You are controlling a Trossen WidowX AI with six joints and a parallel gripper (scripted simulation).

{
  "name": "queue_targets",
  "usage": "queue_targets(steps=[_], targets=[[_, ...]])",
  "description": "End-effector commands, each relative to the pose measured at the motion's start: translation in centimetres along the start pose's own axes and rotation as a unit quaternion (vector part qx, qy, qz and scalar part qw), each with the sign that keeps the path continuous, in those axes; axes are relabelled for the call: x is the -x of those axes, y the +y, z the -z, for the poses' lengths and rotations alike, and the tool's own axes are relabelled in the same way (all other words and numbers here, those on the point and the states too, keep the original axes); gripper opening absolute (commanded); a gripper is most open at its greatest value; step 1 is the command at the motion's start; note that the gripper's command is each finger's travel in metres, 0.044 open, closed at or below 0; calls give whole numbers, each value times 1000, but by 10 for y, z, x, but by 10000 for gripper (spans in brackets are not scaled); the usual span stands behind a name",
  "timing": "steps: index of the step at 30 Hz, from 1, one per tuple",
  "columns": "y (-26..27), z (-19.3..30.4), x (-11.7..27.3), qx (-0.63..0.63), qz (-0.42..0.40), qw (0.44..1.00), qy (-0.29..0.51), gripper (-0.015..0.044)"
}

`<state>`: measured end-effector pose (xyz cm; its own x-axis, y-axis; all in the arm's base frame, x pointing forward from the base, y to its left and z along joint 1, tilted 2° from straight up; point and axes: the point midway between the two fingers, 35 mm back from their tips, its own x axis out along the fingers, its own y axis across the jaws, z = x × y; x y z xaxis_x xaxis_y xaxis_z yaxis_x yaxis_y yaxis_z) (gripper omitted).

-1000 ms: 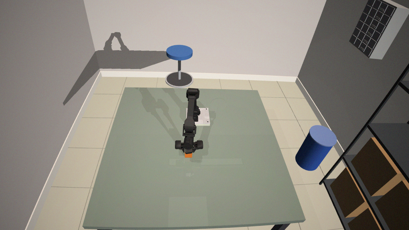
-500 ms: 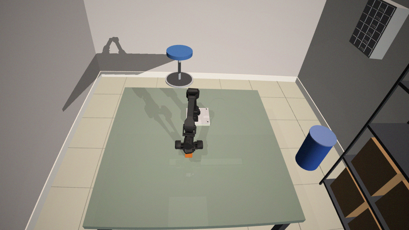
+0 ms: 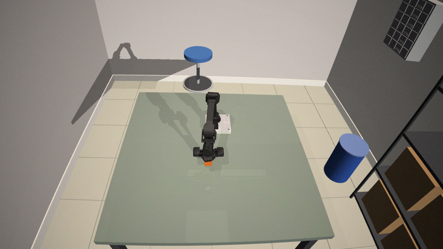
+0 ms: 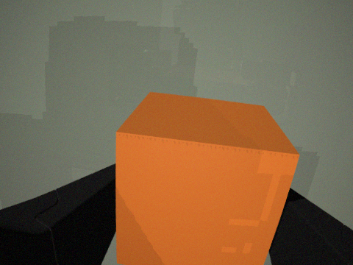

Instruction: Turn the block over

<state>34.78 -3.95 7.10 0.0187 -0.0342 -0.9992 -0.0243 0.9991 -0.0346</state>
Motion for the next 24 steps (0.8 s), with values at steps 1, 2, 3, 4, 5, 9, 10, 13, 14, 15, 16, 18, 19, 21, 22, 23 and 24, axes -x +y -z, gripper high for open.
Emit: queue_targets(steps=[1, 2, 3, 4, 5, 9, 10, 13, 14, 15, 16, 18, 19, 21, 22, 23, 24], targets=[[0, 0, 7, -2, 2, 1000, -4, 0], [0, -1, 7, -2, 1, 1000, -8, 0], [0, -1, 6, -3, 1, 1000, -15, 0], [0, -1, 6, -3, 1, 1000, -23, 0], [-1, -1, 5, -3, 1, 1000, -30, 0], [-1, -2, 3, -4, 0, 998, -62, 0], [-1, -2, 3, -4, 0, 998, -70, 0], [-1, -2, 2, -4, -1, 996, -93, 0], [-1, -2, 1, -4, -1, 995, -101, 0], [-1, -2, 1, -4, -1, 994, -109, 0], [-1, -2, 1, -5, -1, 993, -117, 0], [-1, -2, 0, -5, -1, 991, -132, 0], [-1, -2, 0, -4, -1, 990, -140, 0], [-1, -1, 0, -4, -1, 988, -156, 0], [-1, -1, 0, -4, -1, 987, -163, 0], [-1, -1, 0, -4, 0, 985, -171, 0], [-1, -1, 0, -4, 0, 984, -179, 0]])
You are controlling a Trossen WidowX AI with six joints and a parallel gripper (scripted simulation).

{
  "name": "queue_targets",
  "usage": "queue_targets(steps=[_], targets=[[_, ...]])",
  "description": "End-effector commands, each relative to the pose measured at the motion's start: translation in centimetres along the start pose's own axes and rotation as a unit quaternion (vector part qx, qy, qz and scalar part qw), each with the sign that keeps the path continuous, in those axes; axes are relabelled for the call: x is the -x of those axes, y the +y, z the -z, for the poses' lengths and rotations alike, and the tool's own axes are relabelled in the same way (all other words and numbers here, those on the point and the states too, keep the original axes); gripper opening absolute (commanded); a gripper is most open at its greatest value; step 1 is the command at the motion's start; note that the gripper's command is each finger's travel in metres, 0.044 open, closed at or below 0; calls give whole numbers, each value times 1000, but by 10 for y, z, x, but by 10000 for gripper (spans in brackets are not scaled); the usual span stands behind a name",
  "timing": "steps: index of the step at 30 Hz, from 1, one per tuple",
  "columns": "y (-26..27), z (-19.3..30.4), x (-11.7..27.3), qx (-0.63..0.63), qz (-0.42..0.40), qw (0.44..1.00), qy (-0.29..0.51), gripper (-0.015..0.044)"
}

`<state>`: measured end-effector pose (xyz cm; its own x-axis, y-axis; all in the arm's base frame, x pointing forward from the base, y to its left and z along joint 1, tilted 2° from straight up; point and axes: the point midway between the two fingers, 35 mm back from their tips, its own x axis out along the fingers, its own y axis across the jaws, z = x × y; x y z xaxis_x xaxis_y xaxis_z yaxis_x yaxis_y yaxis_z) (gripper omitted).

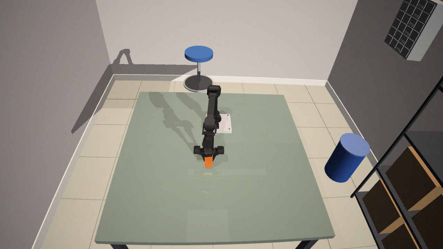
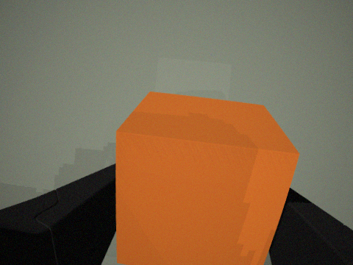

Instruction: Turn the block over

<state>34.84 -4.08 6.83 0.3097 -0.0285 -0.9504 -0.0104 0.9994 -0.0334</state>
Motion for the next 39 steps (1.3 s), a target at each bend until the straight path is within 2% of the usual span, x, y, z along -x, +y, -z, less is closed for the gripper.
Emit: queue_targets(steps=[1, 10, 17, 39], targets=[[0, 0, 2, 3, -1, 999, -40, 0], [1, 3, 4, 5, 0, 994, -109, 0], [1, 4, 4, 5, 0, 993, -115, 0], [-1, 3, -30, 1, -2, 960, -280, 0]])
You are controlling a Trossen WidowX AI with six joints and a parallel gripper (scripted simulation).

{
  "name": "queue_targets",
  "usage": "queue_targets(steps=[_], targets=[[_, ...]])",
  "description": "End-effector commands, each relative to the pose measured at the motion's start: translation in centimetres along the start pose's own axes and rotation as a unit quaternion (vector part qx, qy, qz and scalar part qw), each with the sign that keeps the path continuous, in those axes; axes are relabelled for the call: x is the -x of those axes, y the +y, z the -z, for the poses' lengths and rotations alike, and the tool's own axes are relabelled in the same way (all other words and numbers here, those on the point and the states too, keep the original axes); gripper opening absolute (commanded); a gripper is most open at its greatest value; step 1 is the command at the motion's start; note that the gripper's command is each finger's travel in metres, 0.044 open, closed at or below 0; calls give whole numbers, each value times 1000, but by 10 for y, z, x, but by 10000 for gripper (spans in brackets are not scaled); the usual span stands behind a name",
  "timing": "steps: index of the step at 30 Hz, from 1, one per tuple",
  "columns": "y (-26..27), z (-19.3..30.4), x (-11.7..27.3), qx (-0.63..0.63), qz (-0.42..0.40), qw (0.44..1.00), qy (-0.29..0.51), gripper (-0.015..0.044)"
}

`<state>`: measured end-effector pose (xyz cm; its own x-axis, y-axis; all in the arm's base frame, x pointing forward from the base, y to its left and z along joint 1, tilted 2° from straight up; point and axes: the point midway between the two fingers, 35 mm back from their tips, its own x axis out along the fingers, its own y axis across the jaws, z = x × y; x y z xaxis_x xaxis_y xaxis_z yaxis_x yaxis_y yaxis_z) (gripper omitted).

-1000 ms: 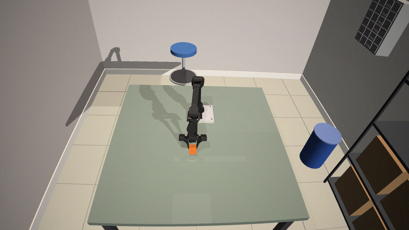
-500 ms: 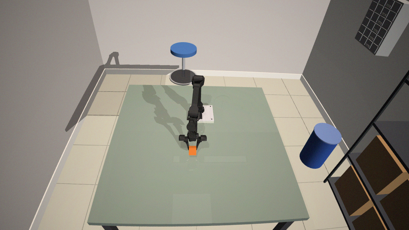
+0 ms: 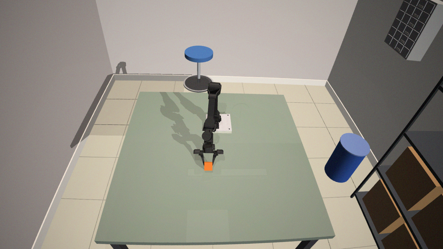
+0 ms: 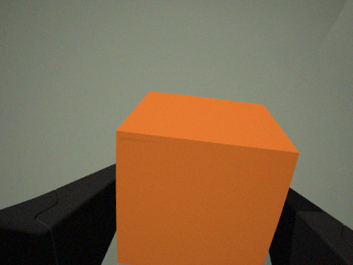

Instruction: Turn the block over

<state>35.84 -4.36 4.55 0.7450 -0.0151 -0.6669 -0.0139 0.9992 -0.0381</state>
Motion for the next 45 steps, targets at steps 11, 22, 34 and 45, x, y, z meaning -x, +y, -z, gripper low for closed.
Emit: queue_targets(steps=[11, 22, 34, 45], targets=[[3, 15, 7, 2, -3, 994, -105, 0], [3, 13, 11, 2, -3, 992, -124, 0], [3, 13, 11, 2, -3, 992, -124, 52], [3, 13, 11, 2, -3, 992, -124, 341]])
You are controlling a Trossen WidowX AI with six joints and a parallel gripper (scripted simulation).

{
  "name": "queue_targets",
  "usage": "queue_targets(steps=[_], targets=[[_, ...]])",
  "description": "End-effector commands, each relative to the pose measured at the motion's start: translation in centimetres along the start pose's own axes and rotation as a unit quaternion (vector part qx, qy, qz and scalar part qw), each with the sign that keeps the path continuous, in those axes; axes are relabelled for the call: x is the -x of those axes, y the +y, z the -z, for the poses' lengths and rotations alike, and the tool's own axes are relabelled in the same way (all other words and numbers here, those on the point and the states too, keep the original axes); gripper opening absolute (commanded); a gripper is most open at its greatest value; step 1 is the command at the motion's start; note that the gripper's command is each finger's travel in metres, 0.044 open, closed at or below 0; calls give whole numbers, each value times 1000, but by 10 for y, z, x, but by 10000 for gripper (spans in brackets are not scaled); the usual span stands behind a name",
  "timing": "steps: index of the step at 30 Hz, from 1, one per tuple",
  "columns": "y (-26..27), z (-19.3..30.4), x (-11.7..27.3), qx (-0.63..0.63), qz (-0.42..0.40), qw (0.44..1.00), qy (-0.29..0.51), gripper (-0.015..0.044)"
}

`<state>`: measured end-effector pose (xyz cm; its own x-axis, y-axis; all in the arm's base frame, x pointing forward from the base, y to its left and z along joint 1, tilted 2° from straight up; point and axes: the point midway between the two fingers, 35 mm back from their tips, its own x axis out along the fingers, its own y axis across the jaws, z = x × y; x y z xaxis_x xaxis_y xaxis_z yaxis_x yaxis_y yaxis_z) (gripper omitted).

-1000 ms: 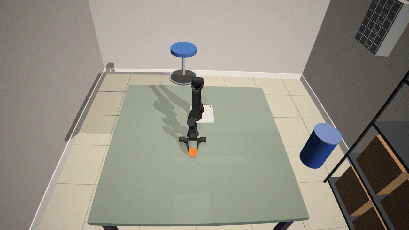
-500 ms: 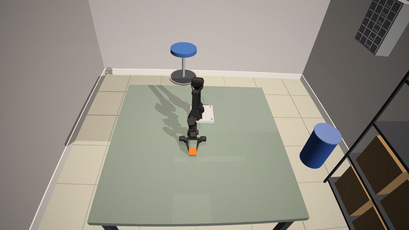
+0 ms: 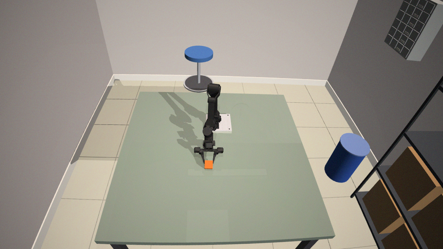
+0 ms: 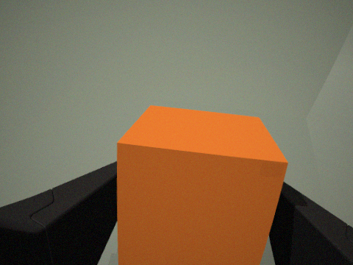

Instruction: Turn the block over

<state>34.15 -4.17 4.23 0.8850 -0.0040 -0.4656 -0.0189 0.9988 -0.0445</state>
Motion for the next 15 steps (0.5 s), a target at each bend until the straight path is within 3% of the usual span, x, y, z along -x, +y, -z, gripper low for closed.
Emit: queue_targets(steps=[1, 4, 15], targets=[[1, 0, 0, -2, -2, 1000, -1, 367], [1, 0, 0, -2, -2, 1000, -1, 440], [1, 0, 0, -2, -2, 1000, -1, 440]])
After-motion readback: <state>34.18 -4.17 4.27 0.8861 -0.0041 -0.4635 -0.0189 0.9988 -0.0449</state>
